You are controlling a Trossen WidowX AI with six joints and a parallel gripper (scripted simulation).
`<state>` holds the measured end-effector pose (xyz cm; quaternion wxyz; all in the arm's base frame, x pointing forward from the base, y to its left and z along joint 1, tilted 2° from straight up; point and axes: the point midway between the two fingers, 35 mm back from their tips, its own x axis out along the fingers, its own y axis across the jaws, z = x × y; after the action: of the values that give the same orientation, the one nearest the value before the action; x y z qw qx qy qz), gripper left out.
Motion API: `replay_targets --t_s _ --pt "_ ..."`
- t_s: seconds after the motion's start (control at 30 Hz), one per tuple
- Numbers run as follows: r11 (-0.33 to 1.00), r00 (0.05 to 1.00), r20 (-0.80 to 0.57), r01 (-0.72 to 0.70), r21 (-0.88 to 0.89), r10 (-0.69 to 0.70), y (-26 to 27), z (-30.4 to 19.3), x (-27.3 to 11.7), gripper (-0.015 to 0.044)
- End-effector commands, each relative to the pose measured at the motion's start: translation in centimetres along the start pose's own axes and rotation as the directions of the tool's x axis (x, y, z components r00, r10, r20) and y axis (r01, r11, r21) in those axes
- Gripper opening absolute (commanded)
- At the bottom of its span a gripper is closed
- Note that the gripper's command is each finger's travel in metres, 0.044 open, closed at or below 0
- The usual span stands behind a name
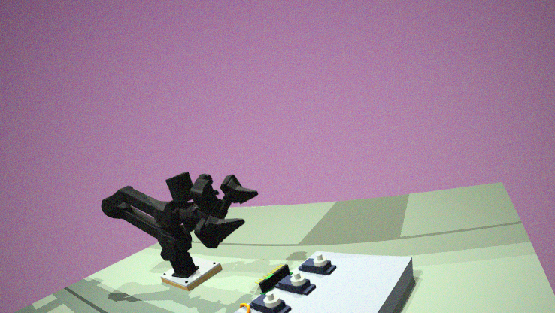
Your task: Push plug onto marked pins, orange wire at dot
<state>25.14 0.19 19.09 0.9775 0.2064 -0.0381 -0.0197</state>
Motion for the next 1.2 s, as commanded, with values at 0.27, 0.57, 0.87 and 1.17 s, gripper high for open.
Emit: replay_targets --t_s 0.27,0.57,0.87,1.17 --pt "0.998 1.000 -0.003 -0.007 -0.064 0.007 1.0 1.9 1.1 0.0164" --pt "0.979 1.000 -0.011 -0.025 -0.201 0.024 2.9 6.1 3.5 0.0115" --pt "0.940 0.999 -0.019 -0.045 -0.338 0.041 4.8 10.2 6.0 0.0115" --pt "0.911 0.989 -0.137 -0.005 -0.412 -0.057 3.4 11.1 9.2 0.0115"
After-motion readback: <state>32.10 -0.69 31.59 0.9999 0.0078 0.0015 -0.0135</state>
